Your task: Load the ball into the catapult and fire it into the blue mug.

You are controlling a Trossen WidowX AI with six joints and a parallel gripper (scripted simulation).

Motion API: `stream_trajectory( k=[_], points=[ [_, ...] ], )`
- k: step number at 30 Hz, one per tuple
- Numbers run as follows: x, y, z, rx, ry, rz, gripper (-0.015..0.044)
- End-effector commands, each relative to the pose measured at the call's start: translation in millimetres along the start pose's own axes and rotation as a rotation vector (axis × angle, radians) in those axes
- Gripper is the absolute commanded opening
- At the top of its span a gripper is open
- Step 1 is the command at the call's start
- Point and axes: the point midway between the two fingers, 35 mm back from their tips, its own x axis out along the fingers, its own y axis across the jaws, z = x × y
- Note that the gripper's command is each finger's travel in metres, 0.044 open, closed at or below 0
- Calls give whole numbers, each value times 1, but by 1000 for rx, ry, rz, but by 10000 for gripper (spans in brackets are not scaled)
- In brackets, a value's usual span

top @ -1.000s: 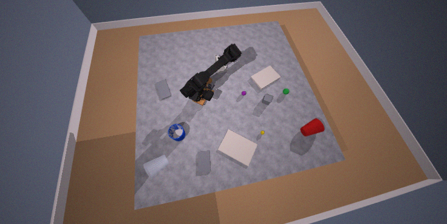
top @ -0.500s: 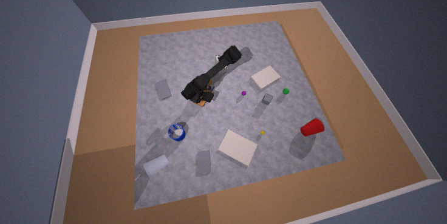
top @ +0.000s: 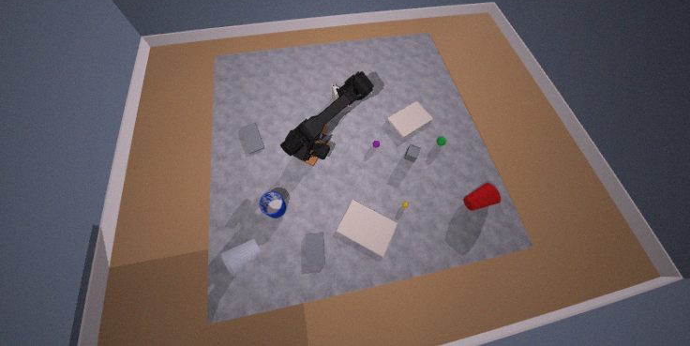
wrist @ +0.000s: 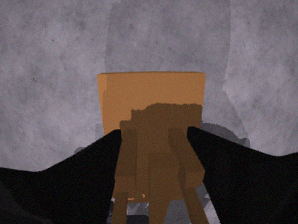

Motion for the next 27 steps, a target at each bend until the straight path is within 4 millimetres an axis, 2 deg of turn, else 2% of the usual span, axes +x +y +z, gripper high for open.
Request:
stream_trajectory(
  k=[1,14,16,17,21,23,25,26,27],
  points=[
    [-1,0,1,-3,-1,-1,26],
    [-1,0,1,-3,-1,-1,368],
    [-10,0,2,-3,-2,-1,420],
    [-21,0,3,-2,-2,-2,440],
    [-80,-1,3,0,-2,-3,440],
    [-98,-1,0,1,-2,-3,440],
    [-101,-1,0,1,-2,-3,440],
    [-84,-2,3,6,-7,1,440],
    [-84,-2,3,6,-7,1,440]
  ],
)
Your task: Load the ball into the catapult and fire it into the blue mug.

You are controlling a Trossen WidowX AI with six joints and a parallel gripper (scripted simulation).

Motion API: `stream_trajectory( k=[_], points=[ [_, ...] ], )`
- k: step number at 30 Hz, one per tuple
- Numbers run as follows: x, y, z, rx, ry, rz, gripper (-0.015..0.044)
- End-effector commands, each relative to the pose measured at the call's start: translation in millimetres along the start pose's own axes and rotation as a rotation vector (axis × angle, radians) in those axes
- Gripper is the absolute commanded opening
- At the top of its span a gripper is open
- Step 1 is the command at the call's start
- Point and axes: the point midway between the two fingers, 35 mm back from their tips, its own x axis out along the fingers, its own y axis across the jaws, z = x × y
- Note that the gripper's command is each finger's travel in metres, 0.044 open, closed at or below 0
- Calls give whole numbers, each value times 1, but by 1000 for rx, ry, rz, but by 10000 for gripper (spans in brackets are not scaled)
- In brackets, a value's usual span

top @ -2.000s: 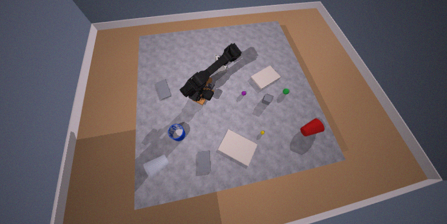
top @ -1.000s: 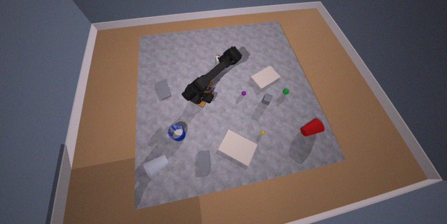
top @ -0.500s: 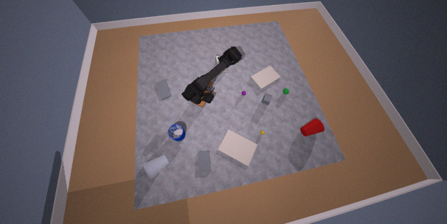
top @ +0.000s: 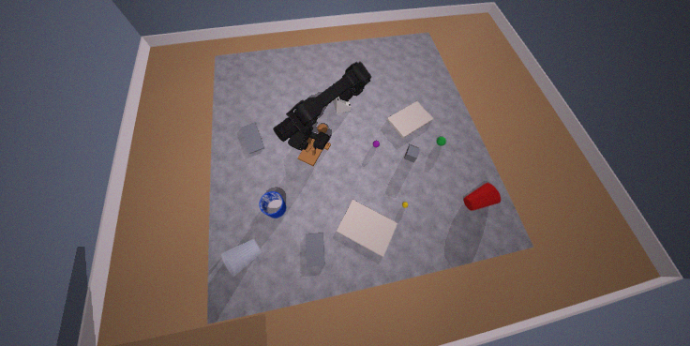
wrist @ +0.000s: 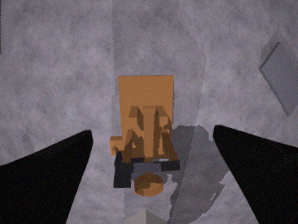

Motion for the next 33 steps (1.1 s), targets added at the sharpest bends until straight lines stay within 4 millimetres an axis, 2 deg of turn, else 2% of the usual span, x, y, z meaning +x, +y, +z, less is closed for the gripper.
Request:
stream_trajectory(
  k=[1,5,7,11,18,33],
  points=[
    [11,2,-2,3,28,3,440],
    [-1,2,-7,4,31,3,440],
    [6,2,-6,3,31,3,440],
    [44,3,-8,3,31,4,440],
    [48,3,-8,3,31,5,440],
    [72,3,-8,3,31,5,440]
  ],
)
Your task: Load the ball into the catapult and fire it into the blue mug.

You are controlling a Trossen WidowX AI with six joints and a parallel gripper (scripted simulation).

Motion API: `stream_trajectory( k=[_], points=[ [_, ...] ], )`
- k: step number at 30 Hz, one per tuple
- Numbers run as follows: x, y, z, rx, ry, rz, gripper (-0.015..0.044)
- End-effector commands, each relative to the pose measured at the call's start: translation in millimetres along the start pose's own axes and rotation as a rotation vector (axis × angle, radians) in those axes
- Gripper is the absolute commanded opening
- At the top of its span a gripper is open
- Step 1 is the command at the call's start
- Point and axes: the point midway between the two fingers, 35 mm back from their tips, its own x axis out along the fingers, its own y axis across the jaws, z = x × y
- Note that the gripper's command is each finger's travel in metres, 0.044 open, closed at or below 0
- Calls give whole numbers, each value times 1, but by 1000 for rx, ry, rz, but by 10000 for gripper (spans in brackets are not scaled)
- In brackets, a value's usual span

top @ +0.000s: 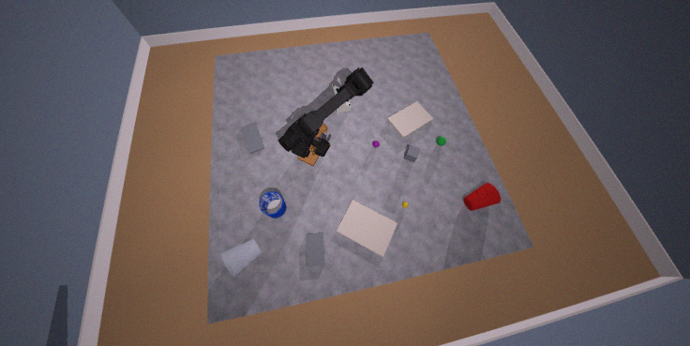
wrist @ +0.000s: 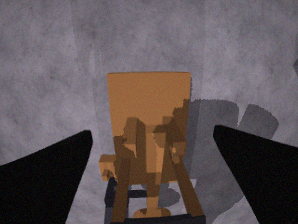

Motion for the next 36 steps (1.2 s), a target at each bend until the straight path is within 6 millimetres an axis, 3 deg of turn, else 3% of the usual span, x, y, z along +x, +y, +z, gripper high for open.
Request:
stream_trajectory(
  k=[1,20,31,36],
  points=[
    [9,0,-2,6,7,5,440],
    [34,1,-3,6,8,6,440],
    [31,1,-2,0,3,1,151],
    [31,1,-2,0,3,1,118]
  ],
)
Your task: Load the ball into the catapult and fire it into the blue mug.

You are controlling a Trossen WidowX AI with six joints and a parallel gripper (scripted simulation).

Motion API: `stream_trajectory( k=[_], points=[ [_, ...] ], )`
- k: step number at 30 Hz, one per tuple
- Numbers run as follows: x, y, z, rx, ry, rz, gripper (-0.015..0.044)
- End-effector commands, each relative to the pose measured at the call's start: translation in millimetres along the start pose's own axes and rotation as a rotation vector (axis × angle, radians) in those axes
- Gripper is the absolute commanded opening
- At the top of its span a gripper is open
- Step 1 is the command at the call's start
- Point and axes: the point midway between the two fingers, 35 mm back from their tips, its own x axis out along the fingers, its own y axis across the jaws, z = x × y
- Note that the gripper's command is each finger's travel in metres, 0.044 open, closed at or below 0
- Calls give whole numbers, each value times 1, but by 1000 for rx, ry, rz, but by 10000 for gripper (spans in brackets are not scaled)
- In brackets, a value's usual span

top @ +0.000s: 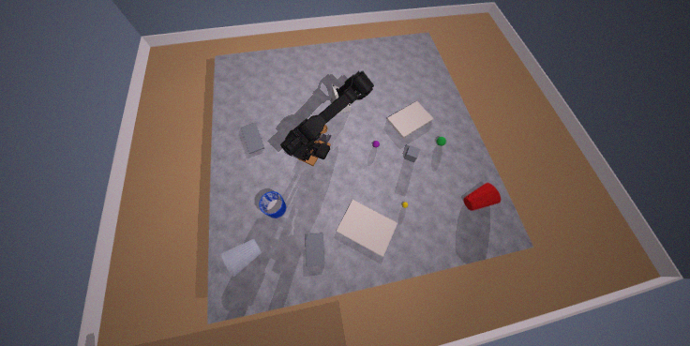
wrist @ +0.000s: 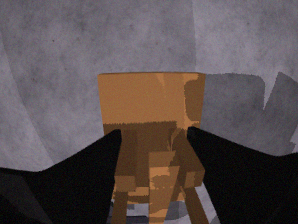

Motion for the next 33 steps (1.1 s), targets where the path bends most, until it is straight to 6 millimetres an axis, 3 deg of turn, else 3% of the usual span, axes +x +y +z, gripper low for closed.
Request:
stream_trajectory(
  k=[1,3,5,7,33],
  points=[
    [0,0,0,-1,0,-1,111],
    [-11,0,1,0,-1,-1,59],
    [-39,0,1,0,-1,-2,6],
    [-50,-1,0,1,0,-2,0],
    [-14,0,1,3,3,2,0]
  ],
)
